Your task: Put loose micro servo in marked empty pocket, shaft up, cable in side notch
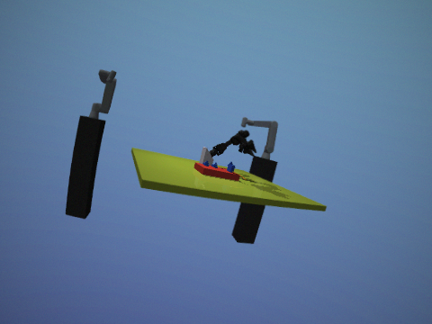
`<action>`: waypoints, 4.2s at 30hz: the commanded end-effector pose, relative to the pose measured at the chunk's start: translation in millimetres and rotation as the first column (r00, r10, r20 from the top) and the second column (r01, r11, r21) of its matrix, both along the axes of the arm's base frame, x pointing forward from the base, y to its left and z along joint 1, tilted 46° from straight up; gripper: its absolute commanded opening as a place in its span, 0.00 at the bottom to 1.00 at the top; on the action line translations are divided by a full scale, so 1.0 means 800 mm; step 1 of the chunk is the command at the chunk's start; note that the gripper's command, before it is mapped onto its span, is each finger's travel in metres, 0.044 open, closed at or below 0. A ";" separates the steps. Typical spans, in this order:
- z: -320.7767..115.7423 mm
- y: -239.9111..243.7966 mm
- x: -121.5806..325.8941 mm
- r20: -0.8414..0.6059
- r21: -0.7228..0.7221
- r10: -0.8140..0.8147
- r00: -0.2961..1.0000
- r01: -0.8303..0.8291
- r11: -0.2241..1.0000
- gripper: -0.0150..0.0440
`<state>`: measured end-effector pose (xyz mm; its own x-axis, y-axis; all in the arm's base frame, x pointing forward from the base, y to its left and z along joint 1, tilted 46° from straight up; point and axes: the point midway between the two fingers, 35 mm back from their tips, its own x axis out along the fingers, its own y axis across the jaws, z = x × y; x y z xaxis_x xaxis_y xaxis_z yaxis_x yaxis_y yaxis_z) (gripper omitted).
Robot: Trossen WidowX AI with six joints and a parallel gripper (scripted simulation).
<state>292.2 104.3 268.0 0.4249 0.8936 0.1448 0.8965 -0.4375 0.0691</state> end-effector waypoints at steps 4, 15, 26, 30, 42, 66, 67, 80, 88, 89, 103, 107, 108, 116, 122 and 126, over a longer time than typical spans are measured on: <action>-0.001 0.000 0.004 -0.042 0.019 -0.001 0.999 0.002 1.000 1.00; -0.006 -0.006 0.020 -0.232 0.101 -0.004 0.973 0.028 0.994 1.00; -0.015 -0.010 0.039 -0.545 0.238 0.067 0.836 0.078 0.968 1.00; -0.019 -0.012 0.045 -0.641 0.282 0.102 0.761 0.109 0.953 1.00; -0.032 -0.016 0.062 -0.846 0.384 0.235 0.478 0.241 0.891 1.00; -0.061 -0.025 0.089 -0.817 0.376 0.556 -0.150 0.592 0.713 1.00; -0.062 -0.026 0.090 -0.804 0.369 0.569 -0.173 0.606 0.705 1.00; -0.079 -0.030 0.099 -0.551 0.228 0.730 -0.405 0.768 0.598 1.00; -0.090 -0.032 0.104 -0.346 0.103 0.809 -0.476 0.837 0.537 1.00; -0.091 -0.032 0.104 -0.319 0.086 0.817 -0.481 0.844 0.530 1.00; -0.110 -0.036 0.108 0.067 -0.177 0.896 -0.439 0.878 0.444 1.00; -0.115 -0.037 0.108 0.171 -0.256 0.904 -0.393 0.868 0.426 1.00; -0.116 -0.037 0.108 0.196 -0.276 0.904 -0.379 0.864 0.422 1.00; -0.126 -0.039 0.107 0.375 -0.430 0.896 -0.239 0.811 0.396 1.00; -0.133 -0.040 0.106 0.480 -0.537 0.871 -0.105 0.750 0.387 1.00; -0.138 -0.041 0.105 0.534 -0.602 0.845 -0.005 0.699 0.385 1.00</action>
<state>375.7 72.8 162.4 0.5291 0.7611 -0.3752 -0.4607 0.6290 0.6262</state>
